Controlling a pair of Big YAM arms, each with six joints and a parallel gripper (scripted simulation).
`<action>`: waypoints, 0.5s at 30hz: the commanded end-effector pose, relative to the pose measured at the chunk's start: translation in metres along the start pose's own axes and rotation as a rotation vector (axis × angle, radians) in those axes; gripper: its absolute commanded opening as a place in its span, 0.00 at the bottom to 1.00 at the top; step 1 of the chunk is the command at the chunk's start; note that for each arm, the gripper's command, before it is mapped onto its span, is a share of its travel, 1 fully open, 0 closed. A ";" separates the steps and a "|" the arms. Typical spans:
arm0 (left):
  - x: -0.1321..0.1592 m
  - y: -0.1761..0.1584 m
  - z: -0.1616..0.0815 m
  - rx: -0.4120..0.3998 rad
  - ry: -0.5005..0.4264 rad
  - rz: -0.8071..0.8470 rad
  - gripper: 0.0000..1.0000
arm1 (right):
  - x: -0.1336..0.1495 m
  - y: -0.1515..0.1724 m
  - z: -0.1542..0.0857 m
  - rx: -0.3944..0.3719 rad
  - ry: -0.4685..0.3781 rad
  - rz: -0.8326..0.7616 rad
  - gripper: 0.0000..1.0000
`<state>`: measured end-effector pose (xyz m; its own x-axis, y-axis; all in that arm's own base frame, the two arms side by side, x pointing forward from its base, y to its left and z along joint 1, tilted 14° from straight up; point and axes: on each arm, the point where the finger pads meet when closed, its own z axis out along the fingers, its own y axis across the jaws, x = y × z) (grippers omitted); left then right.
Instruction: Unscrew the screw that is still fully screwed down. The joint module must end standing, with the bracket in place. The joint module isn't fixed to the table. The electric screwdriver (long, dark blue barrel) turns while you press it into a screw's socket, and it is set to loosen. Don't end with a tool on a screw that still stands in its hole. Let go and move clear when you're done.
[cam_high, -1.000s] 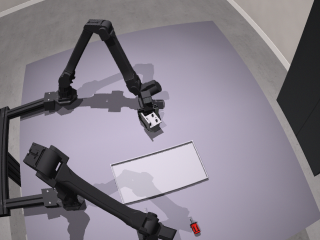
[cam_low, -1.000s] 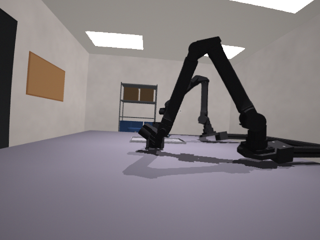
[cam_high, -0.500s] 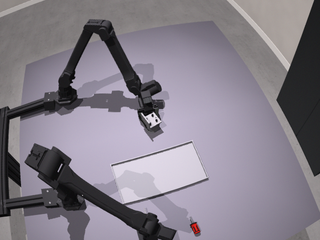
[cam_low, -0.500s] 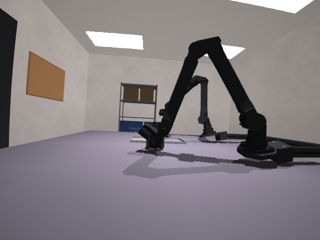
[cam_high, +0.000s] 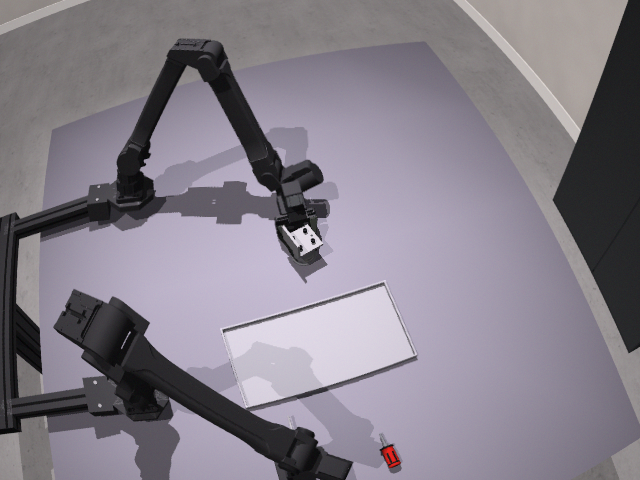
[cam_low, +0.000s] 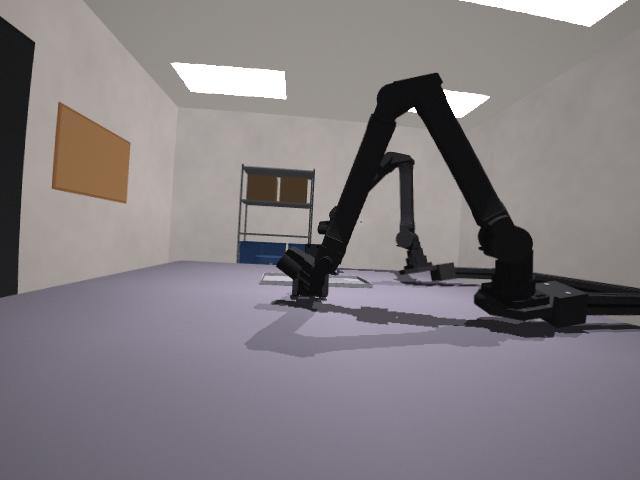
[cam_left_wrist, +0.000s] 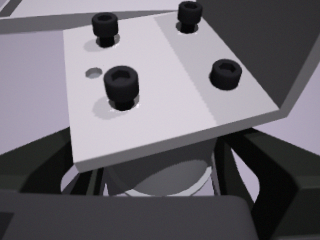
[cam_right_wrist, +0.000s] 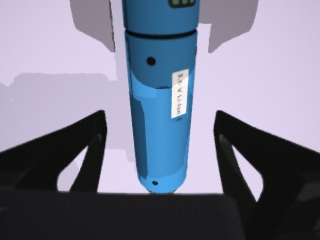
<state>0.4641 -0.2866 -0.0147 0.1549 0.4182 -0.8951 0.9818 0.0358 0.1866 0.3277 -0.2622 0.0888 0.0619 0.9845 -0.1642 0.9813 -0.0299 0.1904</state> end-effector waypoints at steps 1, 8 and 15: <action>0.003 0.013 0.001 -0.018 -0.004 0.017 0.59 | 0.000 0.001 0.014 0.005 0.007 -0.003 0.65; 0.003 0.013 0.001 -0.018 -0.004 0.017 0.59 | -0.006 0.008 0.015 -0.009 -0.004 -0.002 0.65; 0.003 0.013 0.001 -0.018 -0.004 0.017 0.59 | -0.002 0.002 0.028 0.002 0.003 -0.003 0.65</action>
<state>0.4641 -0.2866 -0.0147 0.1549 0.4182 -0.8951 0.9818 0.0358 0.1866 0.3313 -0.2650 0.0730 0.0620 0.9844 -0.1648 0.9810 -0.0297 0.1916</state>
